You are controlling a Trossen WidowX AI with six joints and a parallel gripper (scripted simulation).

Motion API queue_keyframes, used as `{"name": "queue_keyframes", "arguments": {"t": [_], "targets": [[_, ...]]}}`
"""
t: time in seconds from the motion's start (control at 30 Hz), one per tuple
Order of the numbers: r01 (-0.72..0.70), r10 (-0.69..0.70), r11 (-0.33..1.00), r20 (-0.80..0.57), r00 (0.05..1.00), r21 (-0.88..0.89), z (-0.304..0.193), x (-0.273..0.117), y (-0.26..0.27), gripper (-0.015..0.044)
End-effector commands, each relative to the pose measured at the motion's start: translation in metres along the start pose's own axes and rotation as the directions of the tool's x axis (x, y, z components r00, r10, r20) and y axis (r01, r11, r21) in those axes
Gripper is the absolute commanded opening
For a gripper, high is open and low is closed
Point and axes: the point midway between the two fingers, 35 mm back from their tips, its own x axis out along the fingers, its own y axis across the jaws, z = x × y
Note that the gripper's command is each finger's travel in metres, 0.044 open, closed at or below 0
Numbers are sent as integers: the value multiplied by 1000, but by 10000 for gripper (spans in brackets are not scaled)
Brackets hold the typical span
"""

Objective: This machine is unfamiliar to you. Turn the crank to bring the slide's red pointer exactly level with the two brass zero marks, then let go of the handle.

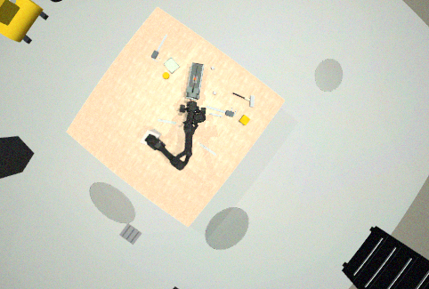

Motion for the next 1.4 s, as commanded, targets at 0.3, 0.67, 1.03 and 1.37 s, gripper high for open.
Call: {"name": "queue_keyframes", "arguments": {"t": [0.3, 0.67, 1.03, 1.37], "targets": [[20, -20, 1000, 11, 1000, -1, 6, -6, -8, 0], [20, -20, 1000, 11, 1000, -1, 8, -9, -9, 0], [20, -20, 1000, 11, 1000, -1, 12, -13, -10, 0], [20, -20, 1000, 11, 1000, -1, 17, -18, -10, 0]]}}
